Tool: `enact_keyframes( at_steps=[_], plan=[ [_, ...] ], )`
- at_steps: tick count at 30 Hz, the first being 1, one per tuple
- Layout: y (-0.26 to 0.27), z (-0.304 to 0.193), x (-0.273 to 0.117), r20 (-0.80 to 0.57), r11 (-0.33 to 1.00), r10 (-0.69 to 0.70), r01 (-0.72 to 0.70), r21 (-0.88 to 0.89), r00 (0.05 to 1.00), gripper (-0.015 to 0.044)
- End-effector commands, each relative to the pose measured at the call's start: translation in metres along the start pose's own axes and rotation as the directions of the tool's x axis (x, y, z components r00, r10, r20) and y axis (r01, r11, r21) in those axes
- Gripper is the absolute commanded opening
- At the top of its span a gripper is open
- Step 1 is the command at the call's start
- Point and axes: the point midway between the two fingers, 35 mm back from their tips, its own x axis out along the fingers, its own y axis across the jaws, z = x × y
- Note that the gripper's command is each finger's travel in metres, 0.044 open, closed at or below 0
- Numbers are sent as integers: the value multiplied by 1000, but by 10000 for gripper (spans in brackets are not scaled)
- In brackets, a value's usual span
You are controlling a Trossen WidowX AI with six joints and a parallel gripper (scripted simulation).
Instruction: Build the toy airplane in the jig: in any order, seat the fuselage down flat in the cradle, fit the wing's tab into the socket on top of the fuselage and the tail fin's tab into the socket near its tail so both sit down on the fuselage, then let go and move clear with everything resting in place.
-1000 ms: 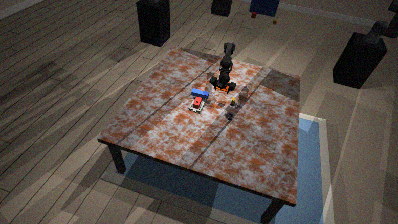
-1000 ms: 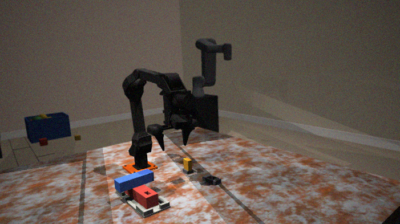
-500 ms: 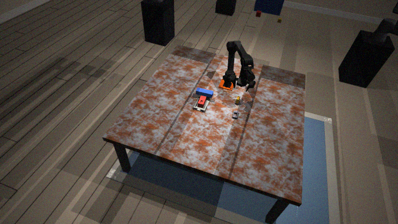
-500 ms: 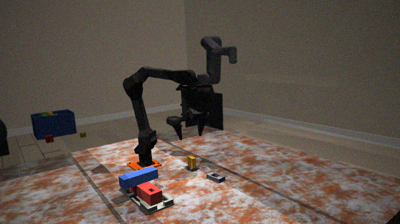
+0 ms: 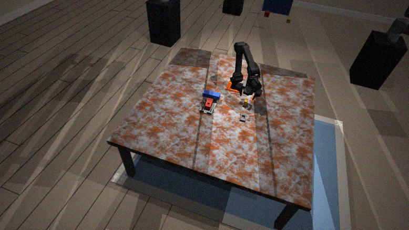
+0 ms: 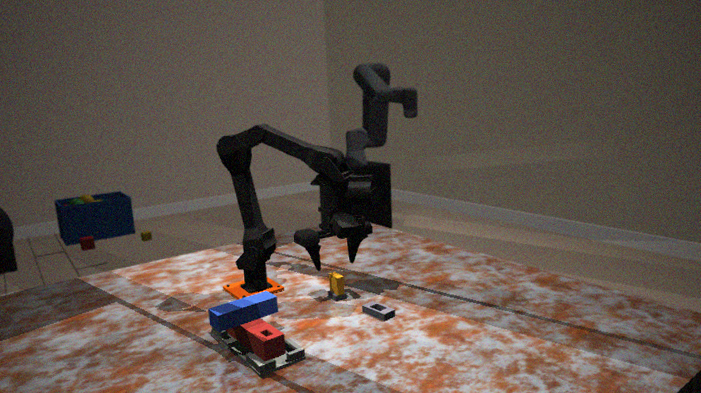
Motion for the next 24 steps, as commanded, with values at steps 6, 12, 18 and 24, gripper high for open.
enact_keyframes(
  at_steps=[6, 12, 18, 24],
  plan=[
    [1, 0, 13, -1, 1000, 3, -3, 4, 1000, 440],
    [1, 1, 23, -1, 1000, 3, -3, 4, 1000, 440],
    [1, 1, 33, -1, 1000, 3, -2, 4, 1000, 440],
    [1, 1, 43, -1, 1000, 2, -2, 4, 1000, 440]
  ],
)
